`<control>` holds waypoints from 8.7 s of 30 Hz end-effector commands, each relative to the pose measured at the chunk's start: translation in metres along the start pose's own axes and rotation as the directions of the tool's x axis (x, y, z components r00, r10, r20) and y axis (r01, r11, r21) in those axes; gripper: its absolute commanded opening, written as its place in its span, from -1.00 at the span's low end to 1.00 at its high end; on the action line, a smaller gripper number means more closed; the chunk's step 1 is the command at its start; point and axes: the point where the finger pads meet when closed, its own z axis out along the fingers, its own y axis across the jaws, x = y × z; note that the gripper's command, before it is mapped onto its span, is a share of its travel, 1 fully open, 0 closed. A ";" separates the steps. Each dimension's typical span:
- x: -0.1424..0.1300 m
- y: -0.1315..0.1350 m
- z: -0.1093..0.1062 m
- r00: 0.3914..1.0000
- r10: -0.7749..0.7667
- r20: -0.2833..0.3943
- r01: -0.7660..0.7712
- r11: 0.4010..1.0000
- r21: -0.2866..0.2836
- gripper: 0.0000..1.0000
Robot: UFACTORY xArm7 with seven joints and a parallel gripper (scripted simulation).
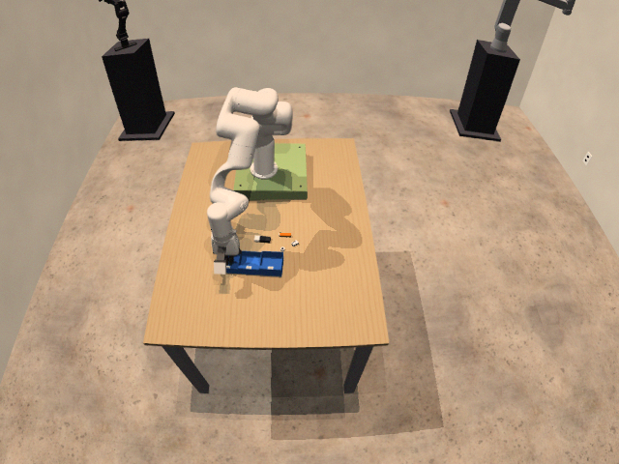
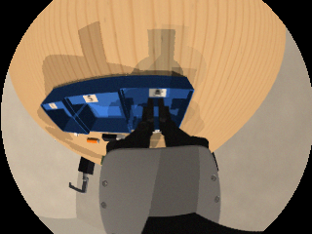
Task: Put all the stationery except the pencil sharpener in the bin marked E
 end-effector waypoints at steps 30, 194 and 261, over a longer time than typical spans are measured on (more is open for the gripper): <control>0.002 0.001 -0.028 1.000 0.000 -0.004 0.000 1.000 -0.001 -0.85; 0.002 -0.098 -0.061 1.000 0.000 -0.004 0.000 1.000 0.000 -0.85; 0.002 -0.167 -0.001 1.000 0.000 -0.004 0.000 1.000 0.000 -0.85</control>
